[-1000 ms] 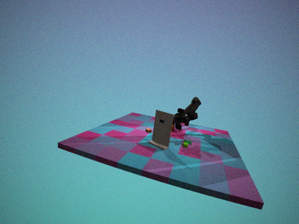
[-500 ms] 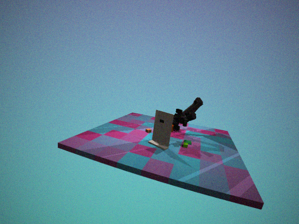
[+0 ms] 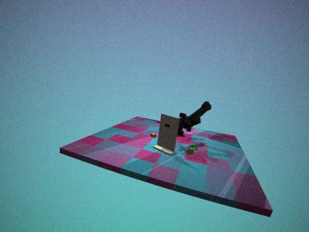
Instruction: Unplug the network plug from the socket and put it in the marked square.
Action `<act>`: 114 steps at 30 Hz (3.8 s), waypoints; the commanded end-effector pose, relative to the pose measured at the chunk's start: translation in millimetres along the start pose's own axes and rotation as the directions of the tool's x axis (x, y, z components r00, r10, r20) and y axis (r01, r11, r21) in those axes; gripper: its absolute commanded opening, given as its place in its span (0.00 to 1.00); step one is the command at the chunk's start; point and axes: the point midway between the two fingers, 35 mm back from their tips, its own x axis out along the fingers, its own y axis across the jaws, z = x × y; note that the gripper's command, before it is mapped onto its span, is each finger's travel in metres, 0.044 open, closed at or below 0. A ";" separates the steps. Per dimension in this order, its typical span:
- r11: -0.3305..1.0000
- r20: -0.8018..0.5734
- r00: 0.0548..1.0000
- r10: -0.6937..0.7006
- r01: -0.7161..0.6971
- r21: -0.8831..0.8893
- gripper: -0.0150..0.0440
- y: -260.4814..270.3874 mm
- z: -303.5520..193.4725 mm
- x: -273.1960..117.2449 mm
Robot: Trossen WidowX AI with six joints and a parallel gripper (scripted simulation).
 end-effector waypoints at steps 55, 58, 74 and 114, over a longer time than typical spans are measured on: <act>1.000 0.007 1.000 0.000 0.000 -0.004 0.36 0.2 16.0 55.9; 1.000 0.007 1.000 0.000 0.000 -0.004 0.33 0.2 16.0 55.9; 1.000 0.007 1.000 0.000 0.000 -0.004 0.25 0.0 15.1 53.1; 1.000 0.006 1.000 0.001 -0.001 -0.004 0.25 -0.1 11.7 32.1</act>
